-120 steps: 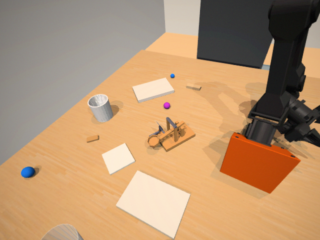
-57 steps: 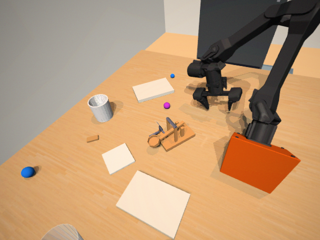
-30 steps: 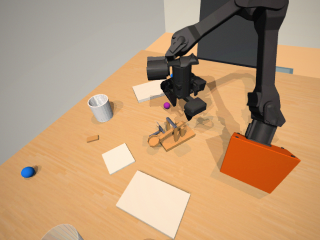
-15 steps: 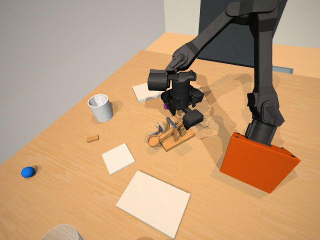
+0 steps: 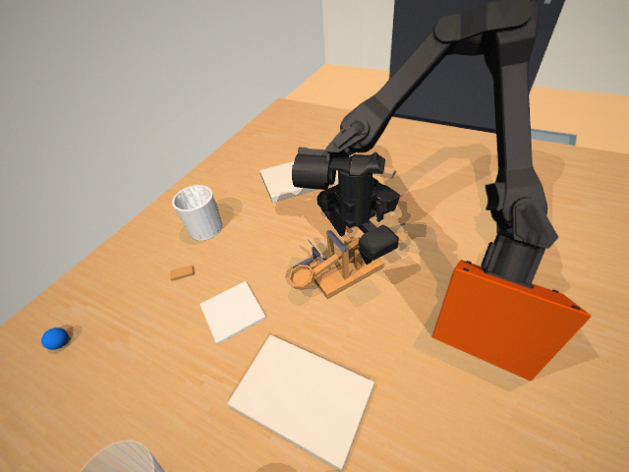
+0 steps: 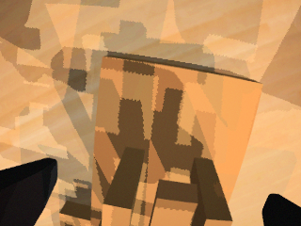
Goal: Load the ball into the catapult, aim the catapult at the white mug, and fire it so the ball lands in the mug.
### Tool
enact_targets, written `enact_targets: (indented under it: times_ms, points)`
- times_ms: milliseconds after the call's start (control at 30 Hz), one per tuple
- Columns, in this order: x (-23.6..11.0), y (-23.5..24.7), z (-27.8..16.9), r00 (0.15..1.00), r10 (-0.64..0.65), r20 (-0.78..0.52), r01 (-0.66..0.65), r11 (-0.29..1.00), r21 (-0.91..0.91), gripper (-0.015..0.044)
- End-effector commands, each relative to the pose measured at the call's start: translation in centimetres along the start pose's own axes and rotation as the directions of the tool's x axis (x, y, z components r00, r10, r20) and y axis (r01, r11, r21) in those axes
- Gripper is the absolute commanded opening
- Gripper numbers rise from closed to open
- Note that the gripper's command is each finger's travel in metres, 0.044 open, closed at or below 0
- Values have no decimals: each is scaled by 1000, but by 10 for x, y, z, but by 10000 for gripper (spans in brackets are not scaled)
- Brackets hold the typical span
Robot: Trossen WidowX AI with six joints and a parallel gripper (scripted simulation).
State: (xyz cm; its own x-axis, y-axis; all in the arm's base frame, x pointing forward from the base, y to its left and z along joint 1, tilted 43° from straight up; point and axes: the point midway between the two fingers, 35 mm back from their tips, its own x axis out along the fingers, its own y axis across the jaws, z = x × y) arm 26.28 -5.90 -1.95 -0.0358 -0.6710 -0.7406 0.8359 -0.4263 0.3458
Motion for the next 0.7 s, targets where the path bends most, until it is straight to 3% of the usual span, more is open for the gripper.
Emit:
enact_targets:
  times_ms: [0, 367, 667]
  points:
    - [7, -2, 2, 1000, 1, 7, -1, 1000, -8, 440]
    - [22, -2, 3, 1000, 2, 9, -2, 1000, -8, 440]
    - [19, -1, 2, 1000, 0, 3, 0, 1000, 0, 204]
